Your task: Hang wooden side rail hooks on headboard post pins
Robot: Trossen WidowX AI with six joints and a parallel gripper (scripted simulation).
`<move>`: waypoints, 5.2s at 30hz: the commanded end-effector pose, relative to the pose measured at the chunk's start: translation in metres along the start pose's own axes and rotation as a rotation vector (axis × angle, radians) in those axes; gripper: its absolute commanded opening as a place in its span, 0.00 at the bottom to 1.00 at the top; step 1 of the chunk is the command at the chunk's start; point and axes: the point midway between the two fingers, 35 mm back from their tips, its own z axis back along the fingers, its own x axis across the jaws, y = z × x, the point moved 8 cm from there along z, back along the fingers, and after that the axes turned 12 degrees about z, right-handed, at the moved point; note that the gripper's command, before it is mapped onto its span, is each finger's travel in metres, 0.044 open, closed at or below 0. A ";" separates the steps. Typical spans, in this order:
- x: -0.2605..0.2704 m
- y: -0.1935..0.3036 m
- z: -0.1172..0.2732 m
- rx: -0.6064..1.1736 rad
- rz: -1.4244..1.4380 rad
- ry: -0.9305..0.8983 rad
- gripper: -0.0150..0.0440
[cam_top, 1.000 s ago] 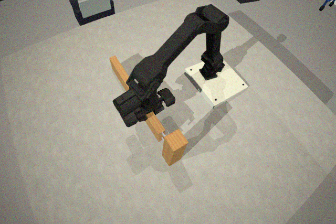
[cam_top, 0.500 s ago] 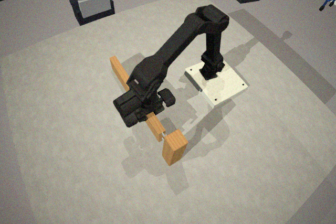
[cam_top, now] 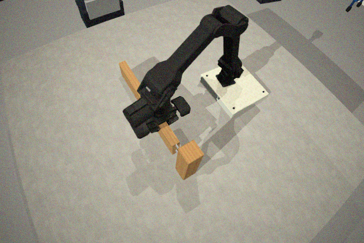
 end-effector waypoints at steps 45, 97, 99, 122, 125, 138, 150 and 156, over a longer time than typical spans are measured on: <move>0.002 0.005 0.001 0.003 -0.006 -0.005 0.25; 0.003 0.010 0.001 0.003 -0.006 -0.005 0.25; 0.003 0.011 0.001 0.003 -0.006 -0.005 0.25; 0.004 0.013 0.002 0.003 -0.006 -0.005 0.25; 0.004 0.013 0.002 0.004 -0.006 -0.005 0.25; 0.003 0.015 0.000 0.004 -0.006 -0.005 0.25; 0.004 0.016 0.001 0.004 -0.006 -0.005 0.25; 0.004 0.017 0.002 0.004 -0.006 -0.005 0.25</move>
